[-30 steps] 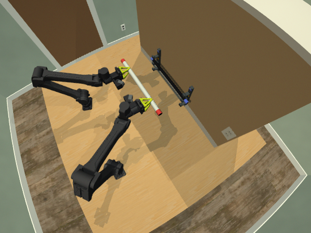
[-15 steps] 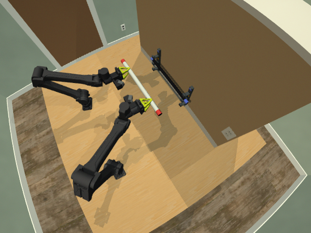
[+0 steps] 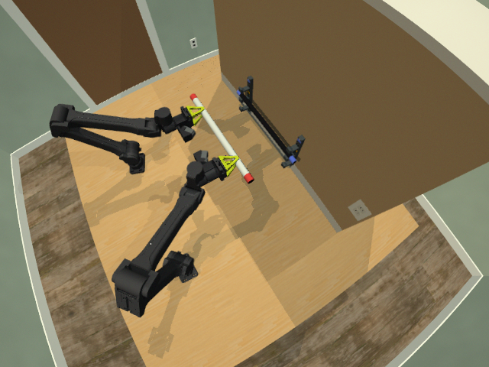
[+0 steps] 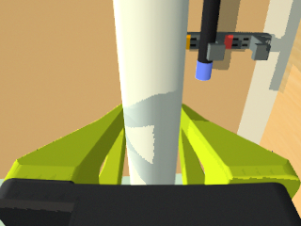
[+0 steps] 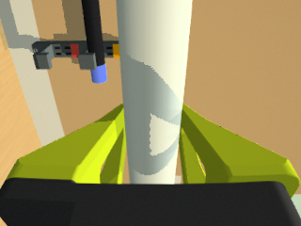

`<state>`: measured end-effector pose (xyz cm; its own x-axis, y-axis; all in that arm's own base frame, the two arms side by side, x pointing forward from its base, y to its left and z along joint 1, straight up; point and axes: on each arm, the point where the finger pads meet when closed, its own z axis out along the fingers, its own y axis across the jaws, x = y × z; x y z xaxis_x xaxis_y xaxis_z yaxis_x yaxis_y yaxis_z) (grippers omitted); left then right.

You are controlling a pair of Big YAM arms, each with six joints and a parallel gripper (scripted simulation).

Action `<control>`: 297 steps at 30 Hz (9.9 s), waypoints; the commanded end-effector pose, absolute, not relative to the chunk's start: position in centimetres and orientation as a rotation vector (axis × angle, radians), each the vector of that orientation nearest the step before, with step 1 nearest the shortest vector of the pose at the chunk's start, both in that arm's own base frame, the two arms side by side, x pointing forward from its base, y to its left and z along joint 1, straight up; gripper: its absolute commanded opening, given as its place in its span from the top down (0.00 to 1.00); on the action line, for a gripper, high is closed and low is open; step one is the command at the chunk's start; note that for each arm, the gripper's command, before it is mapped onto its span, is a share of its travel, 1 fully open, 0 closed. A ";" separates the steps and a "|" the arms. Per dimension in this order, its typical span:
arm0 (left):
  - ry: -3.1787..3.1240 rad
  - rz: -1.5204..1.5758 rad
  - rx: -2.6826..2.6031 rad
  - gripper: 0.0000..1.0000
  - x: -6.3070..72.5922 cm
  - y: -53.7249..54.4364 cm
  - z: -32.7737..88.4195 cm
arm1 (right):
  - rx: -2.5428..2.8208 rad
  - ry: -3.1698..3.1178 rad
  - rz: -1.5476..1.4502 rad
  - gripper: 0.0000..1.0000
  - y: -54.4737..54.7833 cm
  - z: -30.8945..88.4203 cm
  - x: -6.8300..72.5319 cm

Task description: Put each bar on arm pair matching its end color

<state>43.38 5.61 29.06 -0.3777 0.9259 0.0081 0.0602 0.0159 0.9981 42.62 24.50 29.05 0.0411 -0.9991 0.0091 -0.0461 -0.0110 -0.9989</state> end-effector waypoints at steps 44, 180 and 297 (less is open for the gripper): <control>1.477 1.502 0.979 1.00 43.7 6.0 27.7 | -1.152 1.175 -1.187 1.00 24.1 28.8 42.7; 1.476 1.502 0.978 1.00 50.4 9.2 16.1 | -1.152 1.174 -1.188 1.00 24.8 17.1 50.2; 1.476 1.502 0.978 1.00 63.2 14.4 17.4 | -1.151 1.174 -1.189 1.00 25.3 19.0 64.0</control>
